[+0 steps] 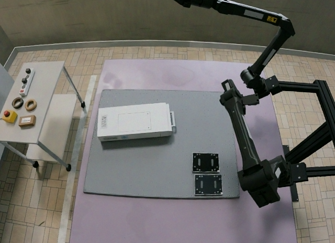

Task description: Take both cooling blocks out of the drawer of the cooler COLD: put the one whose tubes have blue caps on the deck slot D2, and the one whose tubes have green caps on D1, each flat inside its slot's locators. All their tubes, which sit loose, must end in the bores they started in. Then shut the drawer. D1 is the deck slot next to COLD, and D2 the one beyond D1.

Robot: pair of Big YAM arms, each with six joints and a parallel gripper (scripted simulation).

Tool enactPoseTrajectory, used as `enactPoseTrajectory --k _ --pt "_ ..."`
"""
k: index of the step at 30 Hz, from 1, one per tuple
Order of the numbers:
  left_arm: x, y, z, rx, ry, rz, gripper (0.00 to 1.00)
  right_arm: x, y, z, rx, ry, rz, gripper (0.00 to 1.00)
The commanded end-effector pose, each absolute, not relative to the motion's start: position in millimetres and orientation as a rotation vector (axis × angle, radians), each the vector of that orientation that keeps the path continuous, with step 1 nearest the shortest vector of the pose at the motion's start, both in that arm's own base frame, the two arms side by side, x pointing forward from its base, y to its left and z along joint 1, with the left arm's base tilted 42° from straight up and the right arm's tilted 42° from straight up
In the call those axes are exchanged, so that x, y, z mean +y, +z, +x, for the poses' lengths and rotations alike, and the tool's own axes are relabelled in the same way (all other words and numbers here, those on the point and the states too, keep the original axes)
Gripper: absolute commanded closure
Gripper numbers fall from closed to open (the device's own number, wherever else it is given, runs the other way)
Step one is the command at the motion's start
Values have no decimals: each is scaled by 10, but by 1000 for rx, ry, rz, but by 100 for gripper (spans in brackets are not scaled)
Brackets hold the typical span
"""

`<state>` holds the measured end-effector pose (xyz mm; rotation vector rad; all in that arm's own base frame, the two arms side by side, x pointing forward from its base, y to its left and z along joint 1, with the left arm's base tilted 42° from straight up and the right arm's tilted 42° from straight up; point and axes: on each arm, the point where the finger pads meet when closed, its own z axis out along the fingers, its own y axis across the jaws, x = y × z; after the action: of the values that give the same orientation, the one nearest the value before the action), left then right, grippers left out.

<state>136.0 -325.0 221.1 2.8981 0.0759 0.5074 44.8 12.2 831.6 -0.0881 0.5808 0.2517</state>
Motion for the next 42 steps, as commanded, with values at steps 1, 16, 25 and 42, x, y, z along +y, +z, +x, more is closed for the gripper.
enactPoseTrajectory --k 1,16,25,42 --pt "-3329 2346 1362 78 511 2863 72 22 8626 -25 401 253 -90 100" --pt "-3329 2346 1362 78 511 2863 72 -91 8757 -442 458 248 -85 100" --pt "-3329 2346 1362 78 511 2863 72 -192 8794 -647 306 322 -68 100" --pt "-3329 2346 1362 78 511 2863 72 -421 8940 -1238 251 348 -60 100"
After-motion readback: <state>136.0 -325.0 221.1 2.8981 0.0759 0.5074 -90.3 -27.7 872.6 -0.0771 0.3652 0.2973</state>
